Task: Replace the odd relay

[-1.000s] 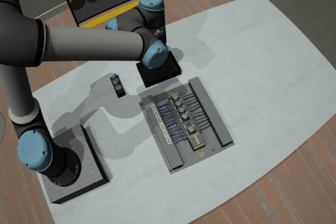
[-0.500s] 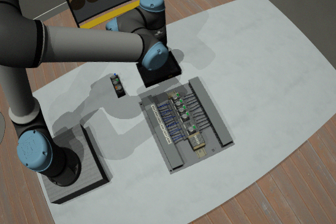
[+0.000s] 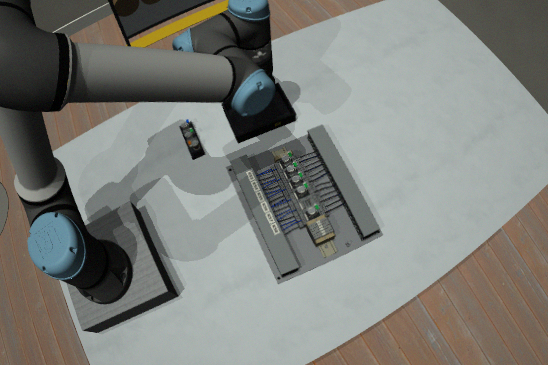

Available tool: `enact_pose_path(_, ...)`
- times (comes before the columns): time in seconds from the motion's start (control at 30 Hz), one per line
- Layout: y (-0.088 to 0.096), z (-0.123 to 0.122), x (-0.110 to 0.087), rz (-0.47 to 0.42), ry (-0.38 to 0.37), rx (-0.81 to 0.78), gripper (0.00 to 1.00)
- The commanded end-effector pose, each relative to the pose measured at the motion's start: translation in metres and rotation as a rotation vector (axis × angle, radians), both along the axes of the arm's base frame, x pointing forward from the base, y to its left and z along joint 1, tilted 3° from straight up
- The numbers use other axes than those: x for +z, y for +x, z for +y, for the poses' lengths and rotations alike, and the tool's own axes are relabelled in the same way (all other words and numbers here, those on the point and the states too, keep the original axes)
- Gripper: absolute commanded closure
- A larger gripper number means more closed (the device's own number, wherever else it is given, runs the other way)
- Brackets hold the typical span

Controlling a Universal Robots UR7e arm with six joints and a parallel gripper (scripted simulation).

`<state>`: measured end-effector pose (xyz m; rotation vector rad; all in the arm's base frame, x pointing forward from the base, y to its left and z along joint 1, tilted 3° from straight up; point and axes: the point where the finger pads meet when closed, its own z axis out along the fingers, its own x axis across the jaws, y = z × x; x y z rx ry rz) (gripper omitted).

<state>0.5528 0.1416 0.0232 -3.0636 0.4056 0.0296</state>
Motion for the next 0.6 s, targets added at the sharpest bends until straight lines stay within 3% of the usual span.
enact_pose_path(0.0, 0.0, -0.001, 0.001, -0.002, 0.0, 0.0, 1.0)
enact_pose_path(0.33, 0.0, -0.001, 0.001, -0.002, 0.0, 0.0, 1.0)
enact_pose_path(0.5, -0.001, -0.002, -0.044, -0.002, 0.0, 0.0, 1.0)
enact_pose_path(0.57, -0.001, -0.002, -0.044, -0.002, 0.0, 0.0, 1.0)
